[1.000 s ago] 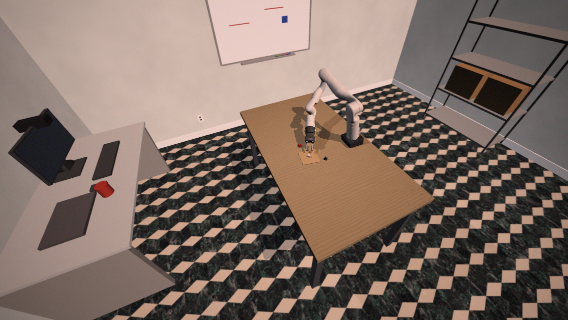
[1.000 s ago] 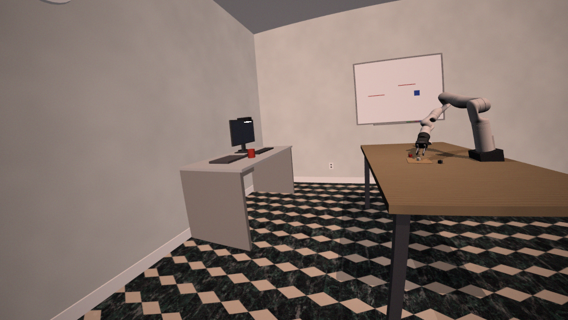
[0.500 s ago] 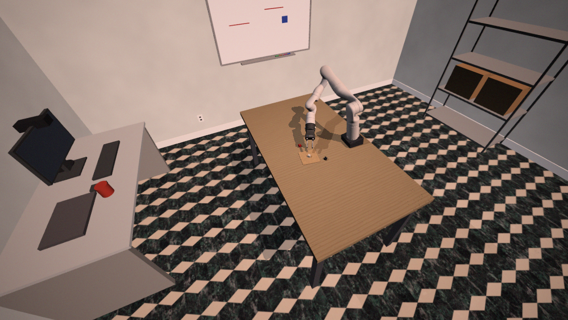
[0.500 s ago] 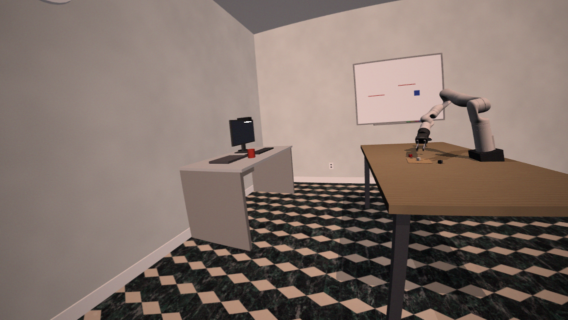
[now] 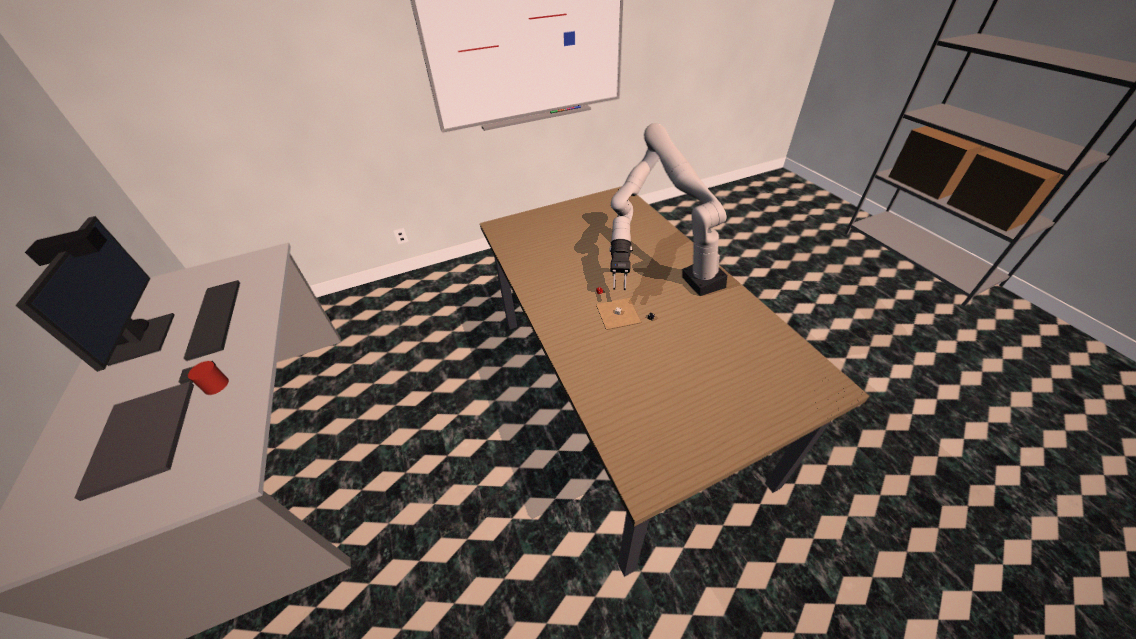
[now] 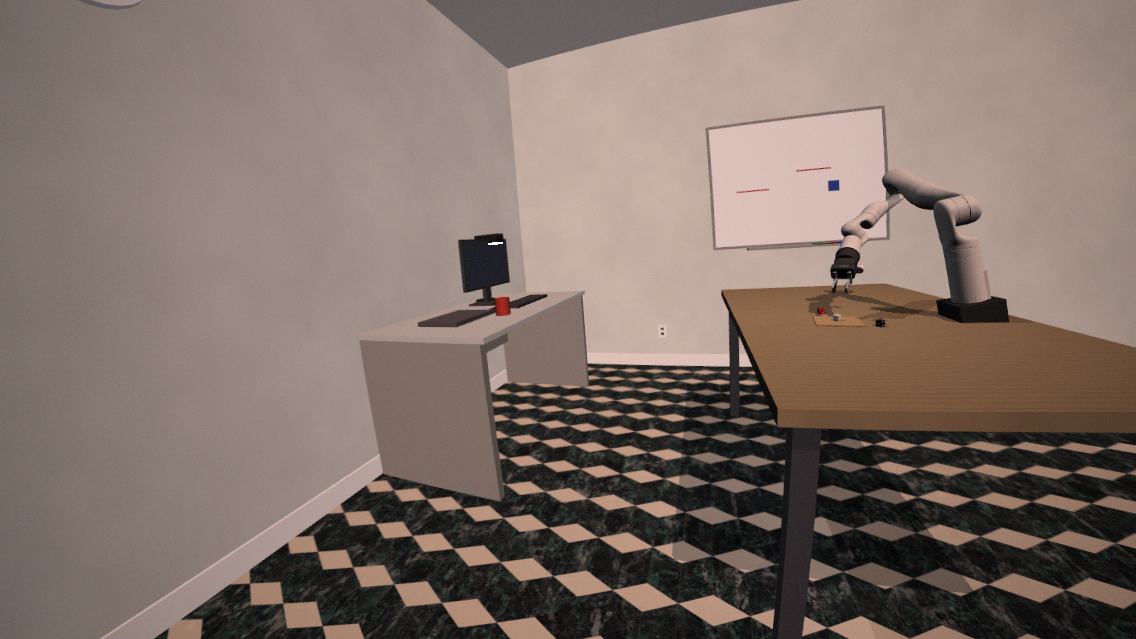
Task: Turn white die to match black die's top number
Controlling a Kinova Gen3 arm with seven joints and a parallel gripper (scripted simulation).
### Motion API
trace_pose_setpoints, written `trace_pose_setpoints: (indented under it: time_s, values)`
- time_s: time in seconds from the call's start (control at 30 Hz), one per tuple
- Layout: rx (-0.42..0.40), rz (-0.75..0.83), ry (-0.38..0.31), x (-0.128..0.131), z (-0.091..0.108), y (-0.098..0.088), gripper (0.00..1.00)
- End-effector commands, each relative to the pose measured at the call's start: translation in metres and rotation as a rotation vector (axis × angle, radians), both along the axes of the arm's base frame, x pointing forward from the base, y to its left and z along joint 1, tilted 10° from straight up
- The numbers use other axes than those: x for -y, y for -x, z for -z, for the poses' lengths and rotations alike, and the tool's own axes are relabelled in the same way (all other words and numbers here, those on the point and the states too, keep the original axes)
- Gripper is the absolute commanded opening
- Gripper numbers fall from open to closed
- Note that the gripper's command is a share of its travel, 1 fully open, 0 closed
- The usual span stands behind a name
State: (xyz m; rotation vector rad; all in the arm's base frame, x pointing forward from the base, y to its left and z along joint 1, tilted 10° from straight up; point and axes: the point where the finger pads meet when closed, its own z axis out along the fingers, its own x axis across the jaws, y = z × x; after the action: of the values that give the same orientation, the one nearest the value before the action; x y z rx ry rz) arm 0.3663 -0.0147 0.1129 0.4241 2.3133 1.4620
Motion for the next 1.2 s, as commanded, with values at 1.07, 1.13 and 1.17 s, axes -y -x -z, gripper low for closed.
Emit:
trace_pose_setpoints:
  time_s: [1.07, 1.13, 1.17]
  values:
    - [-0.171, 0.070, 0.374, -0.017, -0.017, -0.007, 0.70]
    - [-0.207, 0.073, 0.425, -0.020, -0.017, -0.007, 0.70]
    - [-0.222, 0.076, 0.451, -0.021, -0.018, -0.007, 0.70]
